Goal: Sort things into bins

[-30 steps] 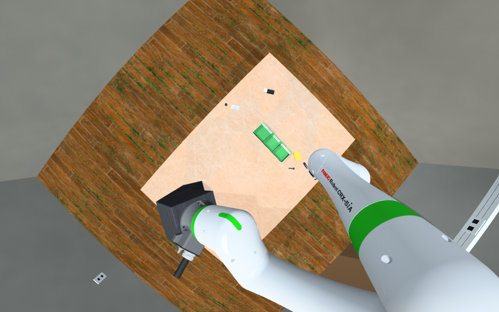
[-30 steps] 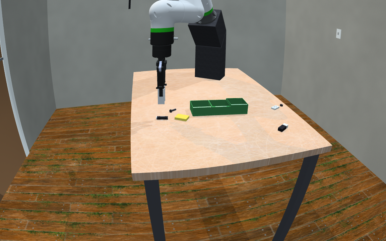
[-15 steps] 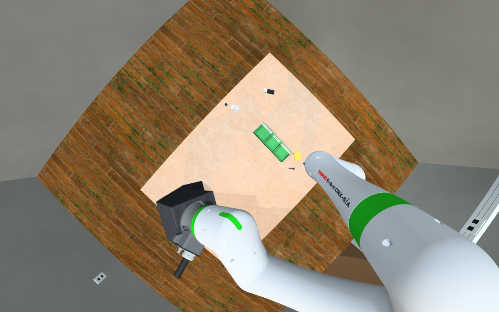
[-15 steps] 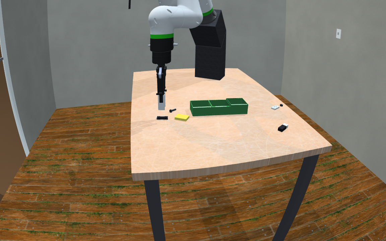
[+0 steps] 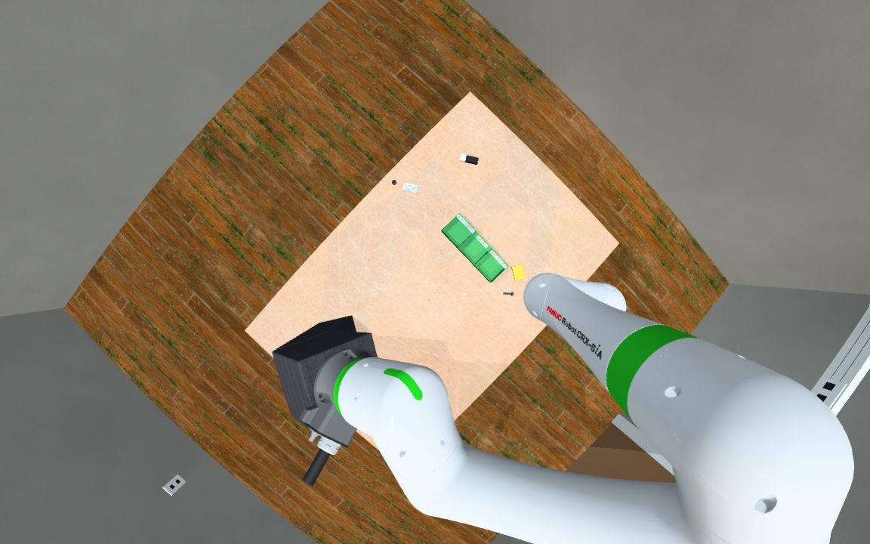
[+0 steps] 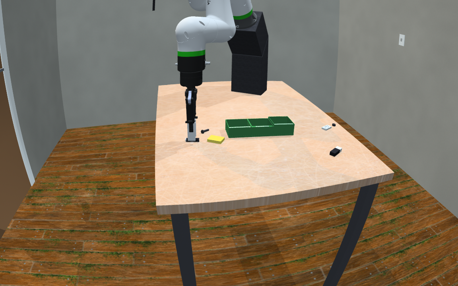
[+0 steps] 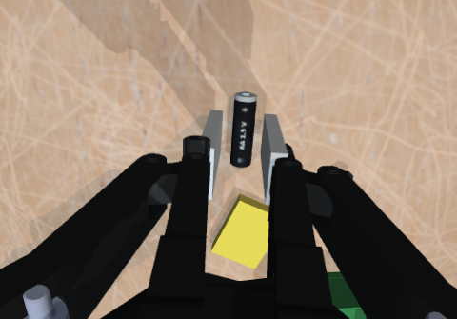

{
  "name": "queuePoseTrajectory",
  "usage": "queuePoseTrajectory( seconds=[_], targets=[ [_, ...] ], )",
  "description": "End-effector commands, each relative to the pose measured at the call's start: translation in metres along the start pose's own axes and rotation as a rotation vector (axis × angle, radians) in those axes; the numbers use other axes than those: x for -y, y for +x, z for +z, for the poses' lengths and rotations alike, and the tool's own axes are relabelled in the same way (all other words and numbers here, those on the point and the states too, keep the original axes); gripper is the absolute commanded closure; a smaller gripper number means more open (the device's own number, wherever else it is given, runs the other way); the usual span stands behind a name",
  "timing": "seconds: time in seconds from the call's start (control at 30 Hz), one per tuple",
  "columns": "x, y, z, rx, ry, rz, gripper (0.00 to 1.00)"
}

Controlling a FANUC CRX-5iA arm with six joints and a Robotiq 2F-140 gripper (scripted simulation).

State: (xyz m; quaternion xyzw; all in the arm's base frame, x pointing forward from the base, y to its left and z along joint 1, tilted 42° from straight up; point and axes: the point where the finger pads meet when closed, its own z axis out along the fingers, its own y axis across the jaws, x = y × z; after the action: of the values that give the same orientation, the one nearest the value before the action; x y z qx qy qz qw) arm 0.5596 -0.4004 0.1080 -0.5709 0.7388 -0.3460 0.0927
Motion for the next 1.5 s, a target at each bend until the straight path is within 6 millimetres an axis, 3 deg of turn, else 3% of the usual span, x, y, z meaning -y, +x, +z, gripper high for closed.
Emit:
queuePoseTrajectory(
  seconds=[0.0,0.6,0.63,1.47],
  targets=[
    [-0.0006,-0.0001,0.0046,-0.006,0.005,0.000,0.74],
    [-0.0009,-0.0003,0.0113,-0.006,0.005,0.000,0.74],
    [-0.0009,-0.0003,0.0113,-0.006,0.005,0.000,0.85],
    [-0.0009,-0.0003,0.0113,-0.006,0.005,0.000,0.85]
  ],
)
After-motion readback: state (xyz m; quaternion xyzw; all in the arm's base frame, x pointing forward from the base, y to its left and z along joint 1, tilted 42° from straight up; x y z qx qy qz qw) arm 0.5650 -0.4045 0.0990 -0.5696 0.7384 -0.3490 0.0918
